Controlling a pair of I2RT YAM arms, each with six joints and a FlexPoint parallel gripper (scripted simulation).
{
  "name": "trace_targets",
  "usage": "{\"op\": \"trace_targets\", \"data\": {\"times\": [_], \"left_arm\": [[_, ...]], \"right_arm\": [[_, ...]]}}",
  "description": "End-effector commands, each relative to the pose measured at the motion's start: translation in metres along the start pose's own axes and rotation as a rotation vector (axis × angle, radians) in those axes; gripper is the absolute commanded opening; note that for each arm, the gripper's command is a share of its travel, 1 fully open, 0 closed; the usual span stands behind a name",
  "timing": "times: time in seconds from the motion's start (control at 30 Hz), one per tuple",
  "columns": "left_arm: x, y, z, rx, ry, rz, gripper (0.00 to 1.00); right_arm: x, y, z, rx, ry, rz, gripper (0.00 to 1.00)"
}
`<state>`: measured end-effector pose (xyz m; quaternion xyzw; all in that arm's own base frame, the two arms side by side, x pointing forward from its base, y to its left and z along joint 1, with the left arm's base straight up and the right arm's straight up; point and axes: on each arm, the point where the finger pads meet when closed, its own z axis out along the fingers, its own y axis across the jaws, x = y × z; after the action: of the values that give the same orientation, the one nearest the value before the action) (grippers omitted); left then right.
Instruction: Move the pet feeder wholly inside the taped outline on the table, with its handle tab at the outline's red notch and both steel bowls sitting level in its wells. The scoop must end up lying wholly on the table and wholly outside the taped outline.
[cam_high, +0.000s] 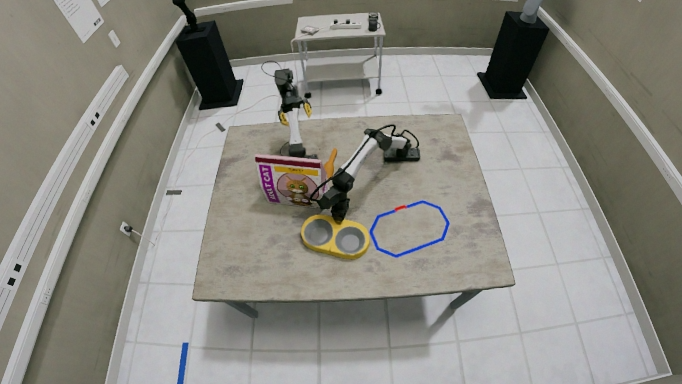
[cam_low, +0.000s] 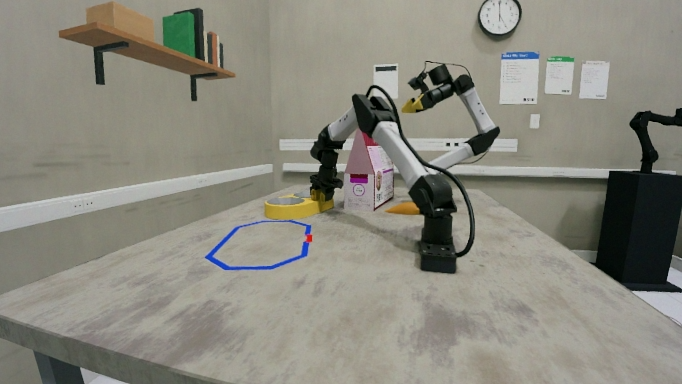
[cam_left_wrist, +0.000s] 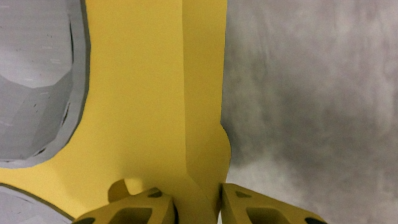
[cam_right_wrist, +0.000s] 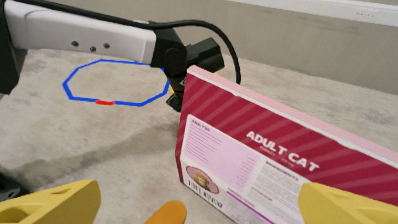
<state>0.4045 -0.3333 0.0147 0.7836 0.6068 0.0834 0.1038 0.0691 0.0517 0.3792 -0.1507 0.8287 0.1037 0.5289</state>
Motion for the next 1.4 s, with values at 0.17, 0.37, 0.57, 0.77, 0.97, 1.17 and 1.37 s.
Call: {"op": "trace_targets", "data": {"times": [0.17, 0.37, 0.57, 0.77, 0.97, 1.17, 1.37], "left_arm": [[0.018, 0.009, -0.021, -0.057, 0.002, -0.059, 0.09], [0.018, 0.007, -0.022, -0.049, 0.006, -0.058, 0.09], [0.017, 0.01, -0.021, -0.06, 0.0, -0.061, 0.09], [0.02, 0.01, -0.022, -0.064, 0.004, -0.072, 0.09], [0.03, 0.008, -0.023, -0.074, 0.006, -0.101, 0.09], [0.044, 0.001, -0.023, -0.067, 0.013, -0.13, 0.09], [0.061, -0.005, -0.024, -0.072, 0.025, -0.168, 0.09]], "right_arm": [[-0.004, 0.003, -0.007, -0.003, -0.023, -0.015, 1.0], [-0.004, 0.003, -0.007, -0.003, -0.023, -0.015, 1.0], [-0.004, 0.003, -0.007, -0.003, -0.023, -0.015, 1.0], [-0.004, 0.003, -0.007, -0.003, -0.023, -0.015, 1.0], [-0.004, 0.003, -0.007, -0.003, -0.023, -0.015, 1.0], [-0.004, 0.003, -0.007, -0.003, -0.023, -0.015, 1.0], [-0.004, 0.003, -0.007, -0.003, -0.023, -0.015, 1.0]]}}
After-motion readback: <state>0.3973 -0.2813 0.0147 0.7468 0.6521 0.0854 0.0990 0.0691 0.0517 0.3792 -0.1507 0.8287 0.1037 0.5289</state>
